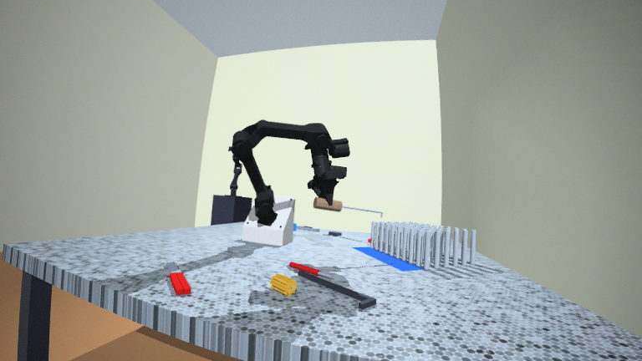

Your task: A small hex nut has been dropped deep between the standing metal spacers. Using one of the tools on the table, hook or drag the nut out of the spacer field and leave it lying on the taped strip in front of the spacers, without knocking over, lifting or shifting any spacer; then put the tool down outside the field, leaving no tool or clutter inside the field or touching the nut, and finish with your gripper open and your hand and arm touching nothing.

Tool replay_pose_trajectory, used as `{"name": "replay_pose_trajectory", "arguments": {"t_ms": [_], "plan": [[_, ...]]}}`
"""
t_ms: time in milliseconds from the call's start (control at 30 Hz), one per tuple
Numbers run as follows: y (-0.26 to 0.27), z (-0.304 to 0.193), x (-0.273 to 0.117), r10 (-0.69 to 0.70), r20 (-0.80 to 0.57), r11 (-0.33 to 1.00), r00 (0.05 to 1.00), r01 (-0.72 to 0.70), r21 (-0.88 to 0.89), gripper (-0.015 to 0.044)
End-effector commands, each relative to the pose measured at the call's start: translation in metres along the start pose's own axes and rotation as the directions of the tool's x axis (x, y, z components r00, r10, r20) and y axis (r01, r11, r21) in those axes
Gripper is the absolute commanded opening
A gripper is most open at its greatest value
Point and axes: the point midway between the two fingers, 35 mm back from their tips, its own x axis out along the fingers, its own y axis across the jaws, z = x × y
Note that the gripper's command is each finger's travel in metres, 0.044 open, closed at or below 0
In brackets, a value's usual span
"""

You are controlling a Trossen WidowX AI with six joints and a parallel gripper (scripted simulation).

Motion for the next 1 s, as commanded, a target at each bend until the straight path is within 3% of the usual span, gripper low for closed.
{"name": "replay_pose_trajectory", "arguments": {"t_ms": [0,200,433,967], "plan": [[0.009,0.01,-0.01,-0.071,0.031,0.997,0.997,0.071,0.011,0.0],[0.021,0.021,-0.022,-0.152,0.074,0.988,0.986,0.15,0.03,0.0],[0.022,0.022,-0.02,-0.152,0.076,0.988,0.985,0.15,0.031,0.0],[0.033,0.024,0.052,-0.116,0.084,0.993,0.99,0.114,0.034,0.0]]}}
